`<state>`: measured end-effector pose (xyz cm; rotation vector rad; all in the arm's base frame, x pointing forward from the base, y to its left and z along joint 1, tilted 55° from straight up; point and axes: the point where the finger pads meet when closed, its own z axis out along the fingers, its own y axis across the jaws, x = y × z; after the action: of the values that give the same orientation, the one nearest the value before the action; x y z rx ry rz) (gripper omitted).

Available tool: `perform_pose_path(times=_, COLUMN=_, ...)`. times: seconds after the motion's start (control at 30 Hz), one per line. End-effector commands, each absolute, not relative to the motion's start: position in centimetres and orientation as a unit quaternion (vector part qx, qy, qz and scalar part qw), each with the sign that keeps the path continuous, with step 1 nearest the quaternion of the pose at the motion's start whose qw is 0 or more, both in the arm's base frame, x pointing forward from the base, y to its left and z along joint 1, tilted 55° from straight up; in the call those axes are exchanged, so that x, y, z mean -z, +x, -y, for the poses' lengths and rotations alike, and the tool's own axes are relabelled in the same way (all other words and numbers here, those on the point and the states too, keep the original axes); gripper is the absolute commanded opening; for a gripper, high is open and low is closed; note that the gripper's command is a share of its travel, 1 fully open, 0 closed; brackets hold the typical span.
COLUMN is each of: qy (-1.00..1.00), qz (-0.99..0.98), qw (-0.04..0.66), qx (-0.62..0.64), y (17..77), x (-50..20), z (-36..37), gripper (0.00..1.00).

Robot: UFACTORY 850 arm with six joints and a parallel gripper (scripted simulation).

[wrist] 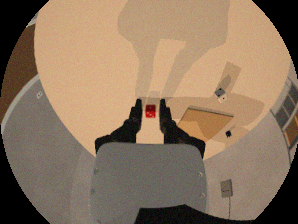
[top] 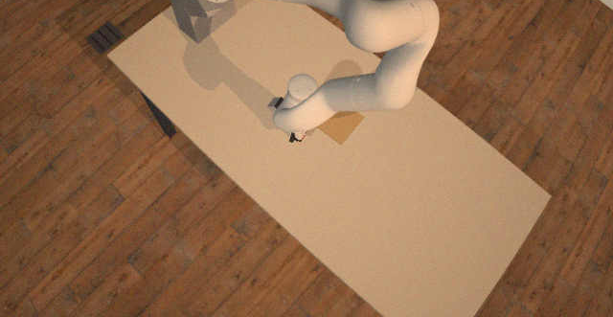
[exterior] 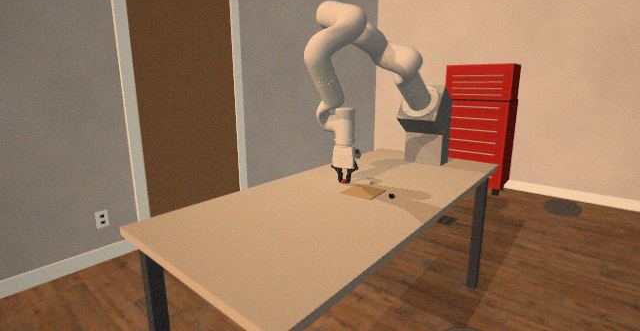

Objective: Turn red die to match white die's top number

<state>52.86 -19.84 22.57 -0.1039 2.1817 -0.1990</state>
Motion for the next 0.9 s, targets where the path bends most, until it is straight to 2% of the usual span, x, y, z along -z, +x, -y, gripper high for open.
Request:
perform_pose_path(times=0.0, qy=-0.042, qz=-0.885, qw=0.457, qx=0.081, y=52.85, x=-22.59, z=19.85, gripper=0.31)
perform_pose_path(times=0.03, qy=-0.042, qz=-0.885, qw=0.457, qx=0.081, y=52.85, x=-22.59, z=19.85, gripper=0.11)
perform_pose_path(times=0.87, qy=-0.042, qz=-0.885, qw=0.457, qx=0.081, y=52.85, x=-22.59, z=19.85, gripper=0.11)
